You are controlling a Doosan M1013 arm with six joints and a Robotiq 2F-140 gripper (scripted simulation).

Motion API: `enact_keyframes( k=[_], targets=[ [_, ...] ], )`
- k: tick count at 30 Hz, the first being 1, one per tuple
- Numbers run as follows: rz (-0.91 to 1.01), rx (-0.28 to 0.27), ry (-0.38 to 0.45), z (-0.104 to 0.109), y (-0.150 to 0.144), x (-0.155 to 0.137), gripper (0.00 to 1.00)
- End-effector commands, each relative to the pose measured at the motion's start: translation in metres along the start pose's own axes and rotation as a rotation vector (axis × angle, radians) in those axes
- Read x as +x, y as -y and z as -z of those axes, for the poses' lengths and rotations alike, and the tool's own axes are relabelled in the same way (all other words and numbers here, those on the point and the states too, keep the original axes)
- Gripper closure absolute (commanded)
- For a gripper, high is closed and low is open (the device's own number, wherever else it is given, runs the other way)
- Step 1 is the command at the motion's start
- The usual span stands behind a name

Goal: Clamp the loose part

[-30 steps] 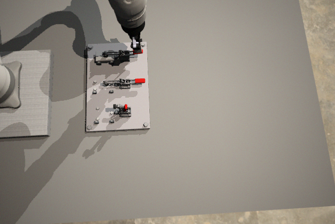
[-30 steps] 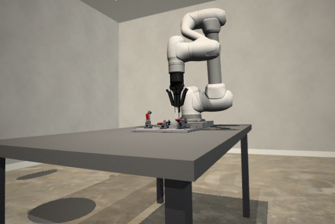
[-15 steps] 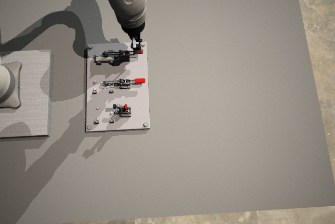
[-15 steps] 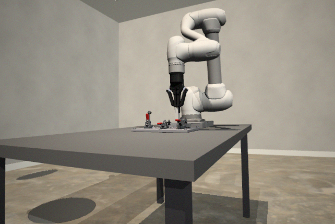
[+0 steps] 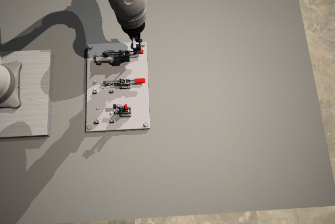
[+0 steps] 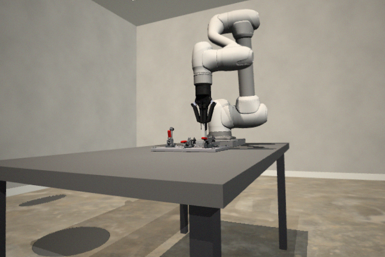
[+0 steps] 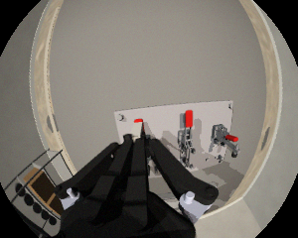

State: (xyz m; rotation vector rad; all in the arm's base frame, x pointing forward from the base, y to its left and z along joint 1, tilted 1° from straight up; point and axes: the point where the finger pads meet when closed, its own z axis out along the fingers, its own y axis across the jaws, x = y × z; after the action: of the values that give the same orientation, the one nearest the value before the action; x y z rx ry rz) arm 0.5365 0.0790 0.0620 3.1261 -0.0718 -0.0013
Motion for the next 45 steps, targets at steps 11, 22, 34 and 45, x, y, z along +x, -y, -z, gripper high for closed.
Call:
enact_keyframes(
  k=[11, 22, 34, 45],
  targets=[
    [0.000, 0.000, 0.000, 0.0000, 0.0000, 0.0000, 0.90],
    [0.000, 0.000, 0.000, -0.0020, 0.0000, 0.0000, 0.90],
    [0.000, 0.000, 0.000, -0.0024, 0.0000, 0.0000, 0.90],
    [0.000, 0.000, 0.000, -0.0040, 0.0000, 0.0000, 0.90]
  ],
)
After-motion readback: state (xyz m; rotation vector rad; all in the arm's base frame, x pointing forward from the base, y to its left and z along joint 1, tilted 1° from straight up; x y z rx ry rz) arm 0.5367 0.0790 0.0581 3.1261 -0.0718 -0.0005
